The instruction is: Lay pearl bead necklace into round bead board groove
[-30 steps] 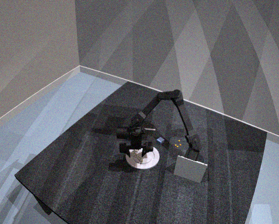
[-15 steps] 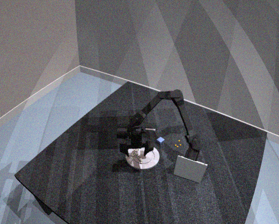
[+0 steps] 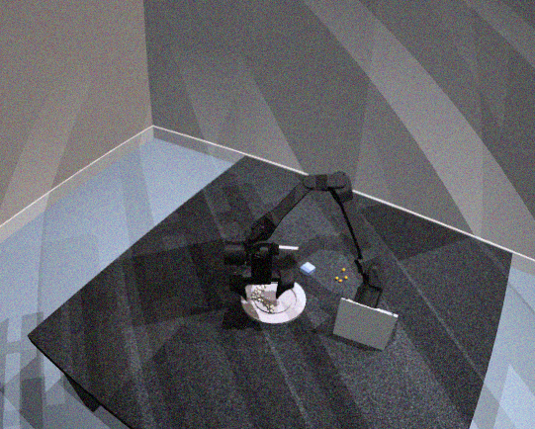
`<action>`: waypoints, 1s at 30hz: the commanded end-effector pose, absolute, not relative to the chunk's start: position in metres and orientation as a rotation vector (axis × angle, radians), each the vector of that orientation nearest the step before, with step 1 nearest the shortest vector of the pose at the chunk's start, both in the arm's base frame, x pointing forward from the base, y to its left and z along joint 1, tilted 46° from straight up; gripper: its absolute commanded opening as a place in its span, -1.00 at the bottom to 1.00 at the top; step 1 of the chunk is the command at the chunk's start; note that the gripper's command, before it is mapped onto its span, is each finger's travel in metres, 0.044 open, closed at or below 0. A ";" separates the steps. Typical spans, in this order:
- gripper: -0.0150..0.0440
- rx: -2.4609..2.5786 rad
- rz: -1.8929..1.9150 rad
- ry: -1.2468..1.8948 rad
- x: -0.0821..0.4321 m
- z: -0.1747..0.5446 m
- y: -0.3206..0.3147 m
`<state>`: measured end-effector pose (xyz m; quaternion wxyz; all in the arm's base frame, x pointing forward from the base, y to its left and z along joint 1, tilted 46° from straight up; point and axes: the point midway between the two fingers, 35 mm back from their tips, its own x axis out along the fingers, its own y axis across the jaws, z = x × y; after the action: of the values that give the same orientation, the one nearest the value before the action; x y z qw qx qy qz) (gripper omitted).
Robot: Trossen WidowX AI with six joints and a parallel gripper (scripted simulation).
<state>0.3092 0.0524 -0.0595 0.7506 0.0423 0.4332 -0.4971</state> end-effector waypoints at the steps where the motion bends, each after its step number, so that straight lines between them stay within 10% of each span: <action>1: 1.00 0.099 -1.088 0.949 0.309 -0.060 0.053; 13: -0.07 -0.681 -0.543 1.376 0.324 -0.022 0.039; 30: -0.08 -1.225 -0.057 1.566 0.331 0.005 0.028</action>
<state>0.3283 0.0298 0.0012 0.5580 -0.5009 0.6604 -0.0390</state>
